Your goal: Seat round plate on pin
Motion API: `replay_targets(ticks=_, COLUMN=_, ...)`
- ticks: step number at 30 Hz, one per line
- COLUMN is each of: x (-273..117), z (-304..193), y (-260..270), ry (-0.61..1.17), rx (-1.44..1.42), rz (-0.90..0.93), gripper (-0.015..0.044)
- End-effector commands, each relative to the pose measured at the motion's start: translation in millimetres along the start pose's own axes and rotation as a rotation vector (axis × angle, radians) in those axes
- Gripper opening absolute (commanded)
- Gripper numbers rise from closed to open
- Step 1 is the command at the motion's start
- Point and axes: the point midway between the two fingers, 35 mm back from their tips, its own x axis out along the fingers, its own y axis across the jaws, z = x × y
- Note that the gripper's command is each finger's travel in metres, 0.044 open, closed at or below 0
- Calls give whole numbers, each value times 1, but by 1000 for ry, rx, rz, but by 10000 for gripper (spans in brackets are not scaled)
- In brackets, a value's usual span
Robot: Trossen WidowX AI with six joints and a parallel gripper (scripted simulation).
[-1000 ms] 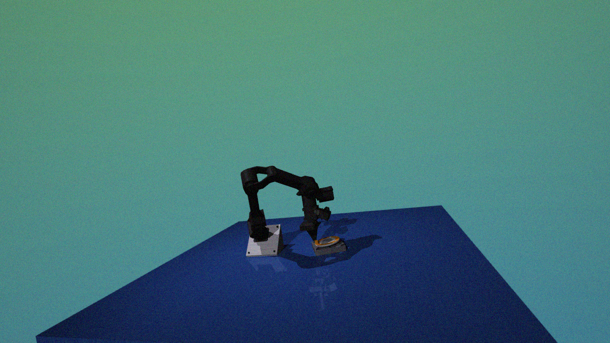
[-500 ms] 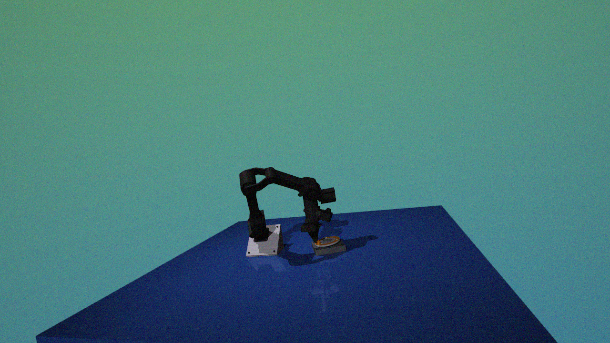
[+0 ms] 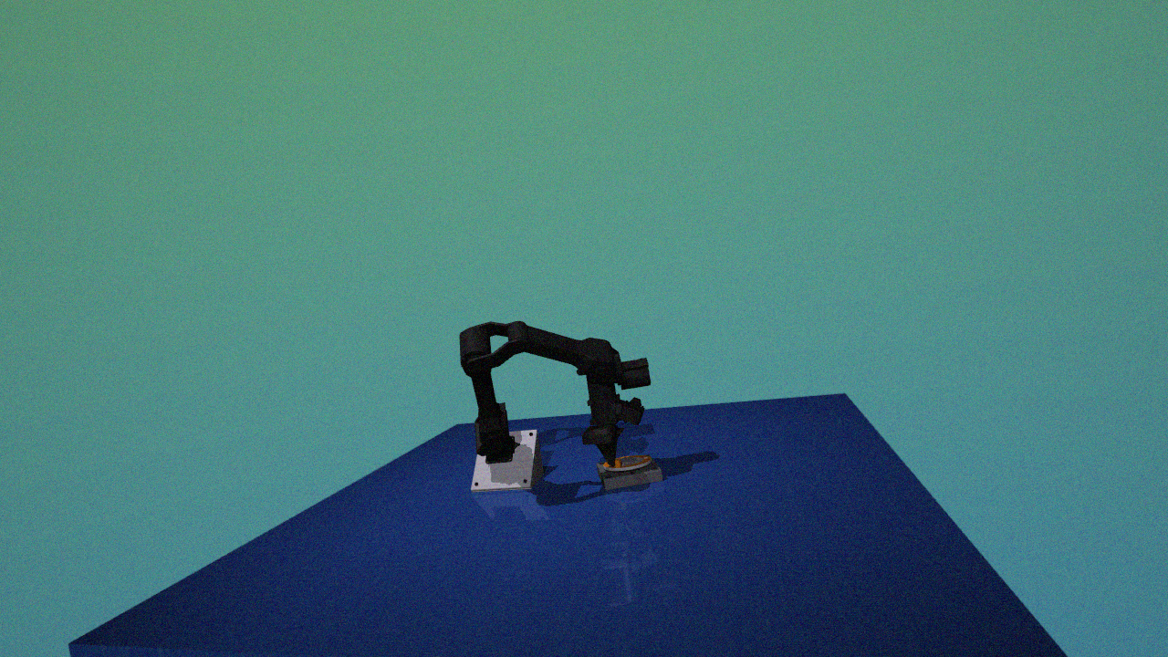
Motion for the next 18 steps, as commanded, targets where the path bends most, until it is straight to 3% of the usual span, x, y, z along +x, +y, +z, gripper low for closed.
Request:
replay_targets(ticks=1, x=-1, z=5, y=-3, ry=0, rx=-3, rz=-4, gripper=0)
replay_targets(ticks=18, x=-3, z=20, y=-5, ry=0, rx=-3, rz=-3, gripper=0)
